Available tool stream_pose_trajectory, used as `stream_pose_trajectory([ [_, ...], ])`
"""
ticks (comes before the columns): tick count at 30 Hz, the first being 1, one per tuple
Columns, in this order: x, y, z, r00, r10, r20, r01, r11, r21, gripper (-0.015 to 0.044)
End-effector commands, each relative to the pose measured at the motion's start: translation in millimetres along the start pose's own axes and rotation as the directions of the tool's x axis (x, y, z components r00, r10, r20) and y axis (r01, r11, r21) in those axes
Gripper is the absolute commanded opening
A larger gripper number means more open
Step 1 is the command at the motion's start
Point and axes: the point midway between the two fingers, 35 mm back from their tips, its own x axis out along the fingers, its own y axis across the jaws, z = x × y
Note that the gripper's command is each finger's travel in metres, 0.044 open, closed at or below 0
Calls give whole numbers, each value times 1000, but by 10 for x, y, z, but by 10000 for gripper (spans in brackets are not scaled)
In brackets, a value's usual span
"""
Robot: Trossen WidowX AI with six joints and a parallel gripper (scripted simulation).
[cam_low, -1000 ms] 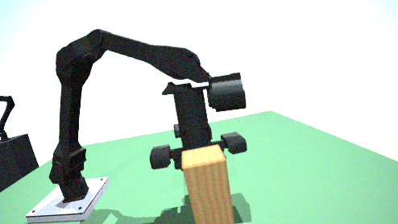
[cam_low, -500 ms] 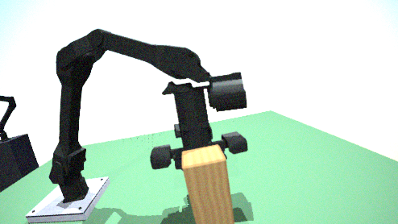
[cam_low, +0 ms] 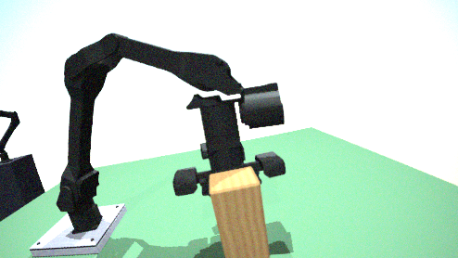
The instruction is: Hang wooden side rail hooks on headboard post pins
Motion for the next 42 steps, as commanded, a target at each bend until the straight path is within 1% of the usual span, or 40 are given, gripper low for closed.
stream_pose_trajectory([
  [1, -4, 0, -24, 1000, -5, -5, 5, 1000, 2, 0],
  [42, -32, -5, -61, 1000, -5, -6, 5, 1000, 2, 0],
])
